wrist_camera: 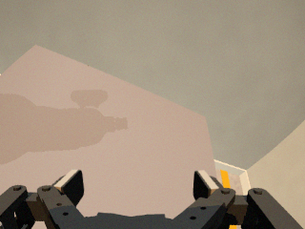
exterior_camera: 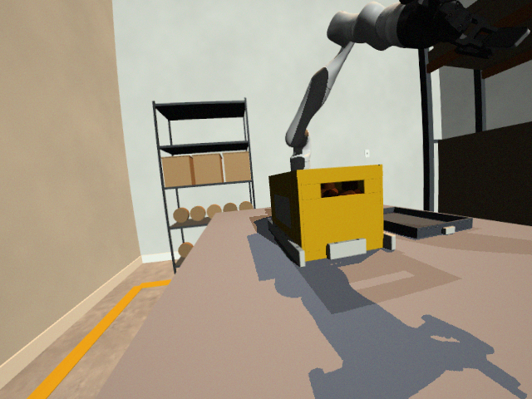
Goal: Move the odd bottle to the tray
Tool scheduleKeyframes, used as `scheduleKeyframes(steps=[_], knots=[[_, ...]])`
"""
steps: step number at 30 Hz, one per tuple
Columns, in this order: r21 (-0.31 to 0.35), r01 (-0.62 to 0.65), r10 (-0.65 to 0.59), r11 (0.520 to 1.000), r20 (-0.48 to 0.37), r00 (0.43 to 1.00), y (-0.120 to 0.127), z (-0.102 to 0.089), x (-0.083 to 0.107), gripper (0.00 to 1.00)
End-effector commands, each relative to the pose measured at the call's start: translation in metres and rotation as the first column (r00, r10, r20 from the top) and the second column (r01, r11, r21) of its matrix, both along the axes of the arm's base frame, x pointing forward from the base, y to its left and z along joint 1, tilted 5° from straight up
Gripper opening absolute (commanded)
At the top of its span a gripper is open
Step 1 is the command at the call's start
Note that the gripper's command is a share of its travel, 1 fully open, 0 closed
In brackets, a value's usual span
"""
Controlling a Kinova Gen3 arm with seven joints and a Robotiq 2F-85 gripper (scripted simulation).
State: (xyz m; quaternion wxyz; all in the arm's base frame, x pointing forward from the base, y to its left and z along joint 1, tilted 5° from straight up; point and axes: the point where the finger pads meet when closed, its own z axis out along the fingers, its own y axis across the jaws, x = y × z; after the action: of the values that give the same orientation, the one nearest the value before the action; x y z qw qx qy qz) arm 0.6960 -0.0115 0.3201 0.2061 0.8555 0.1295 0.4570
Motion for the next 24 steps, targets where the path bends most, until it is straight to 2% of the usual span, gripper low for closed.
scheduleKeyframes(steps=[1,7,9,11,17,24], knots=[[0.032,0.086,-0.084,0.996,-0.039,0.996,-0.038,-0.005,-0.015,1.0],[0.114,0.297,-0.273,0.948,-0.183,0.944,-0.101,-0.034,-0.069,1.0],[0.114,0.297,-0.273,0.948,-0.183,0.944,-0.101,-0.034,-0.069,1.0],[0.143,0.372,-0.332,0.917,-0.24,0.912,-0.119,-0.045,-0.091,1.0],[0.216,0.577,-0.46,0.788,-0.417,0.784,-0.154,-0.073,-0.163,1.0],[0.27,0.748,-0.503,0.606,-0.598,0.624,-0.161,-0.095,-0.237,1.0]])
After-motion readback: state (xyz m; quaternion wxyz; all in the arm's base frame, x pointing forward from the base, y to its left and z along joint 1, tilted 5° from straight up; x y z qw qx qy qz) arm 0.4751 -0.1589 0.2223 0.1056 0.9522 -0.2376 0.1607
